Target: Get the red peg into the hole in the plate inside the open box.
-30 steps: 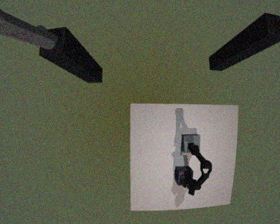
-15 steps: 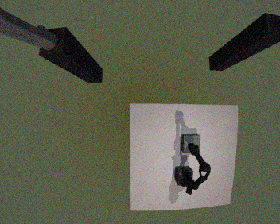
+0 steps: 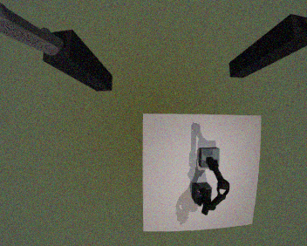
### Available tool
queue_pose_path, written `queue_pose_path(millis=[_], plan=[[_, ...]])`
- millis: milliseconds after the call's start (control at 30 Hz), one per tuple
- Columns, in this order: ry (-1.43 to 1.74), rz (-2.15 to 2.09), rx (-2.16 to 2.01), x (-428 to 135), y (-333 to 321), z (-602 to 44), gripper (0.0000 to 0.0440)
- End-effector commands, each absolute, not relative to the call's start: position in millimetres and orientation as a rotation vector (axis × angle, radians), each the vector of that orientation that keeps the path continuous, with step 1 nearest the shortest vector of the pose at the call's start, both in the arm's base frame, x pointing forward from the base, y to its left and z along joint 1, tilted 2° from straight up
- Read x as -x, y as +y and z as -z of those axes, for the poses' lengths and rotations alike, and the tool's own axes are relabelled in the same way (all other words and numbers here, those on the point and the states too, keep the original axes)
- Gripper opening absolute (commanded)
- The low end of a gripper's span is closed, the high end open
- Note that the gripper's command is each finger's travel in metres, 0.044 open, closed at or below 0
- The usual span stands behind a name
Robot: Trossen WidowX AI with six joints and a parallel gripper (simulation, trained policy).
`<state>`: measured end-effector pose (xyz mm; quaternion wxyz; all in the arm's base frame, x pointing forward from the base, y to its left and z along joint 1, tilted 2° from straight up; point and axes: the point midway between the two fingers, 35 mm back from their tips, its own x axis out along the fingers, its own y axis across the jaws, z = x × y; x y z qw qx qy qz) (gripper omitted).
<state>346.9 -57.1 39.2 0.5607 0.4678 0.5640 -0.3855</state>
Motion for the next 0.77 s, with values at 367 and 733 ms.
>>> queue_pose_path(millis=[367, 733], plan=[[1.387, 0.833, -1.222, -353, -64, -61, 0.0213], [1.372, 0.792, -1.289, -360, -74, -79, 0.0245]])
